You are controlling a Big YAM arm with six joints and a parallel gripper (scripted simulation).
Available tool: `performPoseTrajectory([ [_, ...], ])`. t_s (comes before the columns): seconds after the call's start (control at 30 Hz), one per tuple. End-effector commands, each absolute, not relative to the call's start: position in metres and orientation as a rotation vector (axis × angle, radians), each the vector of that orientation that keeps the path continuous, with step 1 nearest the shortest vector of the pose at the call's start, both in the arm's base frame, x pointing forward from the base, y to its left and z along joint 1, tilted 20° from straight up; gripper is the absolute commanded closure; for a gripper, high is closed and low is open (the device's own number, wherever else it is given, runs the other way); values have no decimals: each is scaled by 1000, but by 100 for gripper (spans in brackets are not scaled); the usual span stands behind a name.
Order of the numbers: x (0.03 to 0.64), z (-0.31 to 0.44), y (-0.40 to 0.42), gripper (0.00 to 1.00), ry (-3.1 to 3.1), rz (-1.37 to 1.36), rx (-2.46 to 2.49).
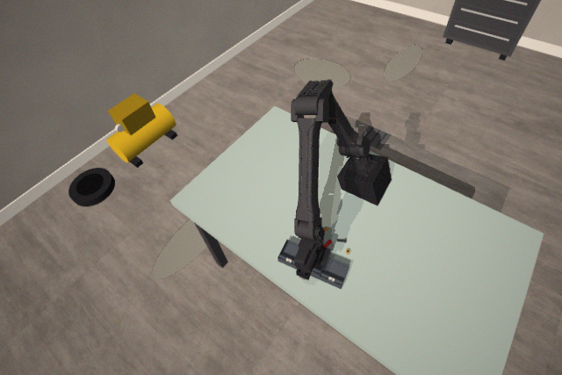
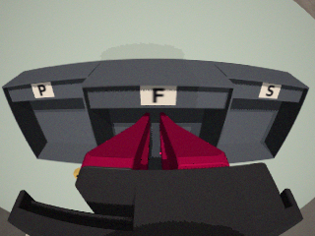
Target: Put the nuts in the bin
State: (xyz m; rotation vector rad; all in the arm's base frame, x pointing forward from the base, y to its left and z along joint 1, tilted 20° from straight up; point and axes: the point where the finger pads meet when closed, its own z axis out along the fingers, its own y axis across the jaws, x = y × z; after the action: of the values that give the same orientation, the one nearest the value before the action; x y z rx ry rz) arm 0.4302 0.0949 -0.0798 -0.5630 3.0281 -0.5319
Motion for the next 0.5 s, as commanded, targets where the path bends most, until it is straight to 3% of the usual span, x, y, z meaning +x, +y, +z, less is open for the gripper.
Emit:
performPoseTrajectory([
  [0.0, 451, -58, 95, 92, 2978, -512, -541],
  [0.47, 451, -57, 94, 92, 2981, -513, -542],
])
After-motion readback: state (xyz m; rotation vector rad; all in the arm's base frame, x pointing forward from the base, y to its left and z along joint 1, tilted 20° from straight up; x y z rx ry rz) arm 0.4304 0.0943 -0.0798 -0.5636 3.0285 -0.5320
